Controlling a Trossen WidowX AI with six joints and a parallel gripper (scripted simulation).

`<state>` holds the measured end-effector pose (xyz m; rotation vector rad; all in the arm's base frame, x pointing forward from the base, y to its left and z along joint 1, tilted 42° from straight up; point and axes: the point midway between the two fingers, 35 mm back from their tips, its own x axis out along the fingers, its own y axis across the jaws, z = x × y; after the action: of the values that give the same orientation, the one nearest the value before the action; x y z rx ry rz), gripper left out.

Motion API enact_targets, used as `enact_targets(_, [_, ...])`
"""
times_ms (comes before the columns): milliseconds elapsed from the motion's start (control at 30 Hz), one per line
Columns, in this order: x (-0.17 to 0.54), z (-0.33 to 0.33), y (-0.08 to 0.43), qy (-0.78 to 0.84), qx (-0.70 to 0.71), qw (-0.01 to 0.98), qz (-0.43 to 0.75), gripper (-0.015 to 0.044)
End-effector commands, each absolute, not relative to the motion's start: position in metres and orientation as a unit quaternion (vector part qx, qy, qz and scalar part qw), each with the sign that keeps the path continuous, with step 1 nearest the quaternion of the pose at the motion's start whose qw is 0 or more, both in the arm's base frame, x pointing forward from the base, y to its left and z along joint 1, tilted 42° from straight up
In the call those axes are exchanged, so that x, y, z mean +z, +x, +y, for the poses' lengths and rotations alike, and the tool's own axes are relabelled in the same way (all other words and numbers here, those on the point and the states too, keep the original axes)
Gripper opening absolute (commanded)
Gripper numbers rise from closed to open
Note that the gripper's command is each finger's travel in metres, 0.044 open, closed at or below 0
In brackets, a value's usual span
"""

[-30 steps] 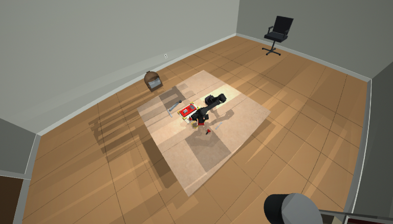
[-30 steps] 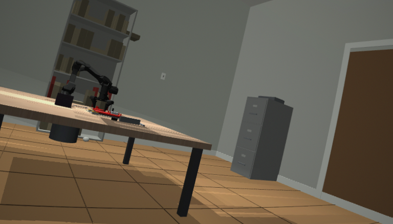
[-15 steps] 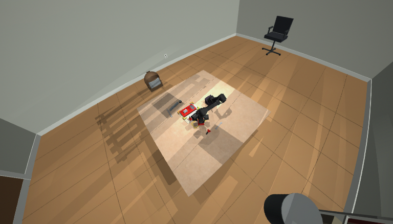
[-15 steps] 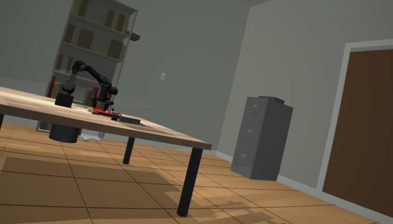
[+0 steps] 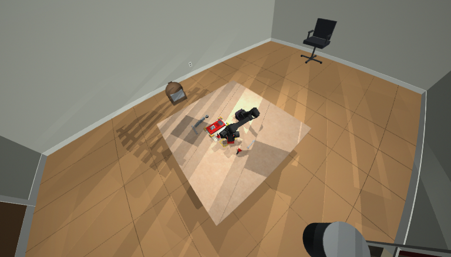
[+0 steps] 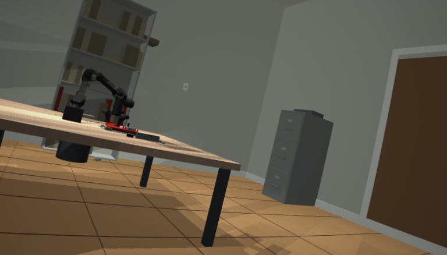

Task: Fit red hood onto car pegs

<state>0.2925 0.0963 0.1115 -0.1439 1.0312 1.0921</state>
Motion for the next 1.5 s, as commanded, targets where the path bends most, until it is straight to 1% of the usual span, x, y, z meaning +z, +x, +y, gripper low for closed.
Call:
enact_targets(0, [0.116,0.093,0.293,-0.067,0.496,0.729,0.466,0.0065])
enact_targets(67, [0.118,0.091,0.292,-0.067,0.496,0.729,0.466,0.0012])
enact_targets(100, [0.119,0.089,0.292,-0.067,0.496,0.729,0.467,0.0000])
enact_targets(1033, [0.176,0.038,0.287,-0.068,0.495,0.729,0.468,0.0000])
enact_targets(1267, [0.183,0.032,0.286,-0.068,0.495,0.729,0.468,0.0000])
enact_targets(1467, [0.175,0.029,0.292,-0.050,0.483,0.730,0.481,0.0000])
